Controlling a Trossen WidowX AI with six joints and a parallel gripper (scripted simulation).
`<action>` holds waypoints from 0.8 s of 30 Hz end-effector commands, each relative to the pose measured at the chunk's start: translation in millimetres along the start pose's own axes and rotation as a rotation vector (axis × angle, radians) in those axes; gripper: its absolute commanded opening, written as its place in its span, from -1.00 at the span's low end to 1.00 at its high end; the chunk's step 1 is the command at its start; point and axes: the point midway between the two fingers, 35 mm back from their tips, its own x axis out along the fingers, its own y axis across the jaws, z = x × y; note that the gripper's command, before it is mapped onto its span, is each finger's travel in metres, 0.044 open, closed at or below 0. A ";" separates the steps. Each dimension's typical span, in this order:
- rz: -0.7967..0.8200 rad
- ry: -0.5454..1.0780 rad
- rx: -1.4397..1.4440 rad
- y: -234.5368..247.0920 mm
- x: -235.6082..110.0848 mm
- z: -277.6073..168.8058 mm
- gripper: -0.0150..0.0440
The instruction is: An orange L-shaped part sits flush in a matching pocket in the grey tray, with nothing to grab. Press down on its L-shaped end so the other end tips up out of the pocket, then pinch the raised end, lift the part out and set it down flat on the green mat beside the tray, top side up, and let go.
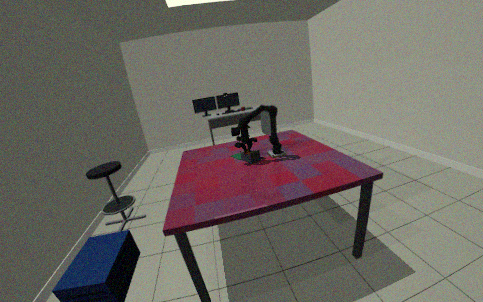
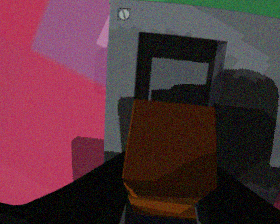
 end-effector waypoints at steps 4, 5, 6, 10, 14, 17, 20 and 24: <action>0.000 0.000 0.000 0.0 -0.3 0.0 -0.49; 0.000 0.000 0.000 0.0 -0.6 0.0 -0.49; 0.000 0.000 0.000 0.0 -1.1 0.0 -0.49; -0.001 -0.001 0.001 -0.1 -5.4 0.2 -0.49; -0.002 -0.002 0.002 -0.2 -11.7 0.3 -0.49; -0.002 -0.003 0.003 -0.3 -16.4 0.4 -0.49; -0.003 -0.004 0.003 -0.4 -20.9 0.4 -0.49; -0.003 -0.004 0.003 -0.4 -27.0 0.4 -0.49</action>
